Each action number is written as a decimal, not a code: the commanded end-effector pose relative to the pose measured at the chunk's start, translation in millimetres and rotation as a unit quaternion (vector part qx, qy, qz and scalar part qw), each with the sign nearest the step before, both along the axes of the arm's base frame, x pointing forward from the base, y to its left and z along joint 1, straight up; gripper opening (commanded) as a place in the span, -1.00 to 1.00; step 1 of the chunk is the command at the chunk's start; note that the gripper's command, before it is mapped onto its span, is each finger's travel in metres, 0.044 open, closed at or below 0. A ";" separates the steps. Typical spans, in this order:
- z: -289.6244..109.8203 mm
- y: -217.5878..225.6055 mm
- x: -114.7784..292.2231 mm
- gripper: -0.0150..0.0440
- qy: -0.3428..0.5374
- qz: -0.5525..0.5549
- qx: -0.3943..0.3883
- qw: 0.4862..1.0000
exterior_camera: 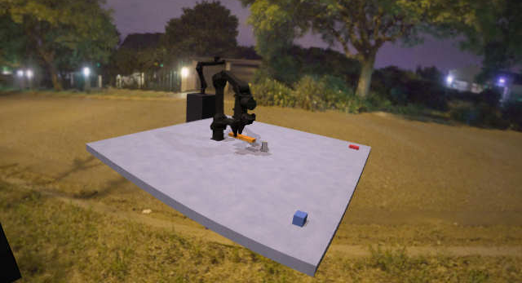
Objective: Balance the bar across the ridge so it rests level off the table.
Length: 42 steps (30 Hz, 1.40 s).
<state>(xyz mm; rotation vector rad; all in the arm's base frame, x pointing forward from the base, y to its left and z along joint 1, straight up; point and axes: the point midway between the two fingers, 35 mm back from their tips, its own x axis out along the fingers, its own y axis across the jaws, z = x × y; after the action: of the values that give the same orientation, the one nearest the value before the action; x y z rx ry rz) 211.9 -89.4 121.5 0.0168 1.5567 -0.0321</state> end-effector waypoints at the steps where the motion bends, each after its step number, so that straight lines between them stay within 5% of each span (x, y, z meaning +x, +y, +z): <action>1: 12.2 0.5 -0.1 -0.49 -0.004 0.003 0.000 1.000; 9: 26.0 3.1 -1.1 -0.49 -0.004 -0.004 0.001 1.000; 42: 31.4 95.4 67.2 -0.49 -0.008 -0.340 0.012 0.940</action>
<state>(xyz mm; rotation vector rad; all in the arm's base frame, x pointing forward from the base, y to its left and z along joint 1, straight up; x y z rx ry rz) 273.4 -4.2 151.2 0.5282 1.4825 -0.5197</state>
